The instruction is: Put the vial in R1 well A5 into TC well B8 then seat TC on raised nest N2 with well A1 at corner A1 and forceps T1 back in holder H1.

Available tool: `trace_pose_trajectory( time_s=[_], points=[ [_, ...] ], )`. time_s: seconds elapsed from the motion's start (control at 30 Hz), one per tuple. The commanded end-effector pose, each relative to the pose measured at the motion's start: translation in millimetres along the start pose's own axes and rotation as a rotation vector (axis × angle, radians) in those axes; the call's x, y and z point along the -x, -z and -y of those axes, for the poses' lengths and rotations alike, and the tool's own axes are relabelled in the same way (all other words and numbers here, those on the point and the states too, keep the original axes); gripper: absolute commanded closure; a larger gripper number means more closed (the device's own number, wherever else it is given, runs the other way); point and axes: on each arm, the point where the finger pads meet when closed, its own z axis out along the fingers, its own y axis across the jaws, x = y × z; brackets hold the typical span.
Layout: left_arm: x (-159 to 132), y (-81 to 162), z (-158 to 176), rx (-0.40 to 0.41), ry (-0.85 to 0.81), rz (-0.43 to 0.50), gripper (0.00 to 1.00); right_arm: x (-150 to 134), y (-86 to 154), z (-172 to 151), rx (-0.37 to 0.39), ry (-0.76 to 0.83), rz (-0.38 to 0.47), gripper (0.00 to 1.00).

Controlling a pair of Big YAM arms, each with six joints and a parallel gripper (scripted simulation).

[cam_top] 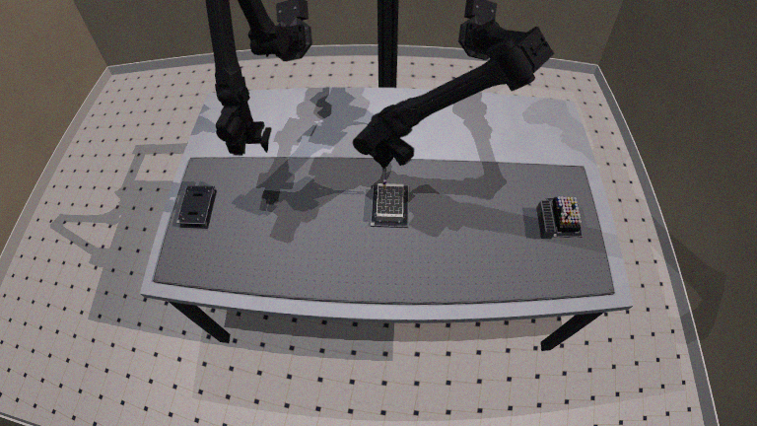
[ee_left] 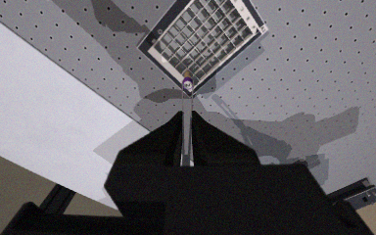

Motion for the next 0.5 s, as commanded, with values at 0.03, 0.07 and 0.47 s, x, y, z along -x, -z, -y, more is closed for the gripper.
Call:
trace_pose_trajectory(
  time_s=[0.03, 0.07, 0.47],
  points=[
    [8.3, 0.0, 1.6, -0.006, 0.009, 0.003, 0.91, 7.7, 2.9, 1.3, -0.001, 0.013, 0.017, 0.00],
    [8.2, 0.0, 1.4, -0.006, 0.009, 0.003, 0.91, 7.7, 2.9, 1.3, -0.001, 0.013, 0.017, 0.00],
    [5.5, -3.4, -1.8, -0.001, 0.002, 0.002, 0.91, 7.7, 2.9, 1.3, -0.001, 0.013, 0.017, 0.00]
  ],
)
